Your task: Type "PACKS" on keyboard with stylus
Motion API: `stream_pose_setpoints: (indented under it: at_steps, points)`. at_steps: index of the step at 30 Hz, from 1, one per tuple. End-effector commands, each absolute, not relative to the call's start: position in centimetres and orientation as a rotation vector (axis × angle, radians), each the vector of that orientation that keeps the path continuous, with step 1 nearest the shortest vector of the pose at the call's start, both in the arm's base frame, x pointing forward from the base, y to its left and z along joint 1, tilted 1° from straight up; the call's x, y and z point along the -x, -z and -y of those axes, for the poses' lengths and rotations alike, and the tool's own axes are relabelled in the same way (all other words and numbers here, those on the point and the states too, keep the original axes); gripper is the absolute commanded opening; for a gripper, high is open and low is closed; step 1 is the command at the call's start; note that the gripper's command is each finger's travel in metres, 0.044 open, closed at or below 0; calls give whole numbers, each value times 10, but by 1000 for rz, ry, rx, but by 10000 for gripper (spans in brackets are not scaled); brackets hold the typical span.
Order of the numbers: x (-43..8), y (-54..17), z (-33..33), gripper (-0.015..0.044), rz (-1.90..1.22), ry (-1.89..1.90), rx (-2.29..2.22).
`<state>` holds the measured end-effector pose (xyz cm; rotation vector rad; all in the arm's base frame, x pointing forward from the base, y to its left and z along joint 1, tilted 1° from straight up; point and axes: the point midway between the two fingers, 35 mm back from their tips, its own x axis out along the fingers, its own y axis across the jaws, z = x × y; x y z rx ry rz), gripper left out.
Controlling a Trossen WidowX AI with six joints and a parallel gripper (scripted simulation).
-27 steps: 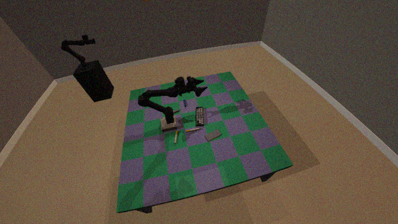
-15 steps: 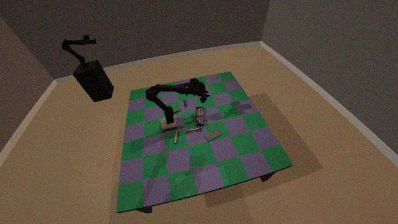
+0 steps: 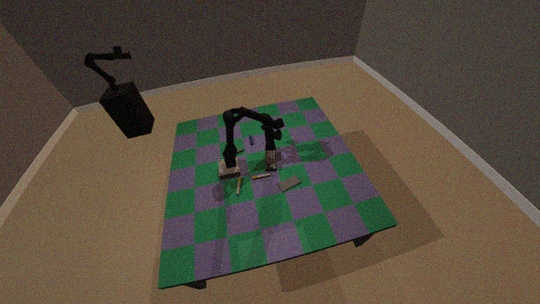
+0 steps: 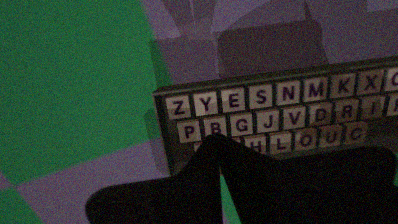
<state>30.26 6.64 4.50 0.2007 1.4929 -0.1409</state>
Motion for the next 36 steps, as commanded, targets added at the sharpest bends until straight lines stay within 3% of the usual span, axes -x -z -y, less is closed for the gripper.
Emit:
stream_pose_setpoints:
  at_steps: [1, 8, 14, 24, 30, 36]
  points:
    - [-301, -44, -67, 0, -1526, 168, -203]
    - [-300, -44, -64, 0, -1526, 168, -203]
    - [-285, -42, 1, 0, -1526, 174, -198]
    - [-284, -42, 5, 0, -1526, 174, -197]
    - [-270, -41, 66, 0, -1526, 179, -190]
    - [-267, -41, 73, 0, -1527, 180, -191]
